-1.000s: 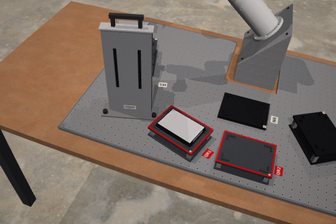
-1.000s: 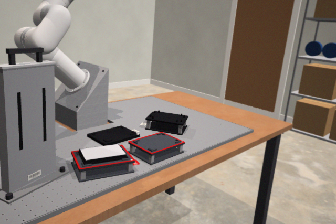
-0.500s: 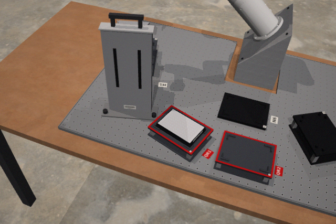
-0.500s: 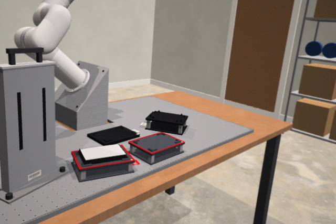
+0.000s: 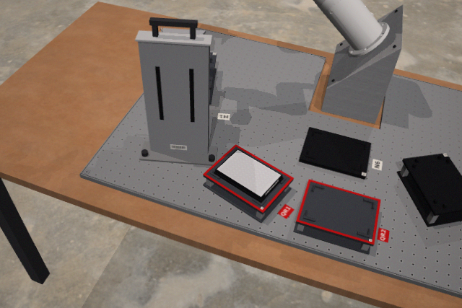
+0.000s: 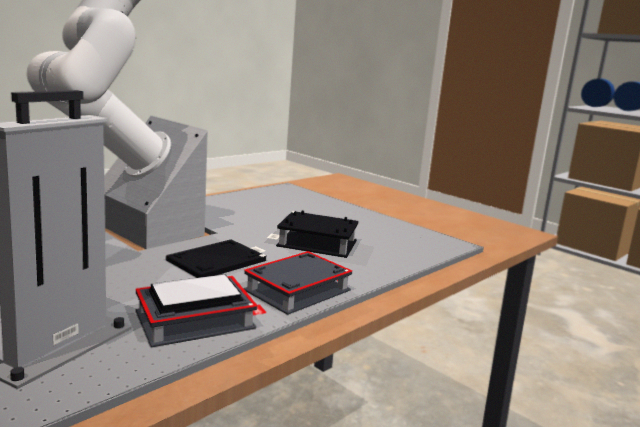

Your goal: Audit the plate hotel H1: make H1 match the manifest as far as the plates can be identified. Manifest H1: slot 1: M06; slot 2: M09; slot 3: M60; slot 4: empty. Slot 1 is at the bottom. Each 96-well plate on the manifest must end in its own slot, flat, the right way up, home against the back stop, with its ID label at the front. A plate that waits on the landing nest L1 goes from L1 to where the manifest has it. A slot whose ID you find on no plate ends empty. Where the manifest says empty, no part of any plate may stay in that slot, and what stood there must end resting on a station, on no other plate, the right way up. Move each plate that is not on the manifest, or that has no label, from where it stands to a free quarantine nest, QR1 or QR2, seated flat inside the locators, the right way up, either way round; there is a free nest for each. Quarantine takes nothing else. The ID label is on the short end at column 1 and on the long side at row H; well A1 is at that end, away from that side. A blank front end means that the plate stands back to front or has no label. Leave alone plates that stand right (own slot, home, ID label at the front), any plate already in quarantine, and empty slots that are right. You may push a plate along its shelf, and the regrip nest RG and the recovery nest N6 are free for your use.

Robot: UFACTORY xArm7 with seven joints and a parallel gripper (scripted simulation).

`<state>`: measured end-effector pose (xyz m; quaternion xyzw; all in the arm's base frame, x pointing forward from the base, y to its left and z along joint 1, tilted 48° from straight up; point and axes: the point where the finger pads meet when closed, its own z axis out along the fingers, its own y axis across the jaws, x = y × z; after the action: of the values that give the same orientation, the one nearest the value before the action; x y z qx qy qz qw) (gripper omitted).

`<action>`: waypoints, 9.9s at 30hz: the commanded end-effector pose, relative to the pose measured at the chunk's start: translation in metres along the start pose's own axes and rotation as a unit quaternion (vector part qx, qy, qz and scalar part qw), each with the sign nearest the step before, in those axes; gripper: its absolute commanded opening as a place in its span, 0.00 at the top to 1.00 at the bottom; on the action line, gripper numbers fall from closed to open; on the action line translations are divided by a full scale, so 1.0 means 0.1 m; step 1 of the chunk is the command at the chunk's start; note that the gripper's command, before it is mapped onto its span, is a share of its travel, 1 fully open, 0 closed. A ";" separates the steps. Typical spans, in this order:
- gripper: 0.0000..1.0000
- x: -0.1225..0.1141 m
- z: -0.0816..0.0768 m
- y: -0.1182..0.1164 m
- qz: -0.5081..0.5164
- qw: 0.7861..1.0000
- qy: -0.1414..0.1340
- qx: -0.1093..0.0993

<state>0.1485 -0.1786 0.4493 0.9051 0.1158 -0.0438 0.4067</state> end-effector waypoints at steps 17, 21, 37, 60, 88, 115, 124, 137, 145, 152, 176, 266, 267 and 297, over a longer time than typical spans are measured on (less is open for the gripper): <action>0.00 0.00 0.29 0.01 0.000 1.000 0.000 -0.002; 0.00 0.00 0.36 0.01 0.000 1.000 0.000 -0.002; 0.00 0.00 0.59 0.01 0.000 1.000 0.000 -0.002; 0.00 0.00 0.94 0.01 0.000 1.000 0.000 -0.001; 0.00 0.00 1.34 0.01 0.000 1.000 0.000 -0.001; 0.00 0.00 1.73 0.01 0.000 1.000 0.000 -0.001; 0.00 0.00 1.87 0.01 0.000 1.000 0.000 -0.001; 0.00 0.00 1.90 0.01 0.000 1.000 0.000 -0.001; 0.00 0.00 2.04 0.01 0.000 1.000 0.000 -0.001; 0.00 0.00 2.12 0.01 0.000 1.000 0.000 -0.001; 0.00 0.00 2.28 0.01 0.000 1.000 0.000 -0.001; 1.00 0.00 2.47 0.01 0.000 1.000 0.000 -0.001; 1.00 0.00 2.47 0.01 0.000 1.000 0.000 -0.001; 1.00 0.00 2.37 0.01 0.000 1.000 0.000 -0.001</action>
<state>0.1520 -0.3578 0.2894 0.9052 0.1158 -0.0438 0.4066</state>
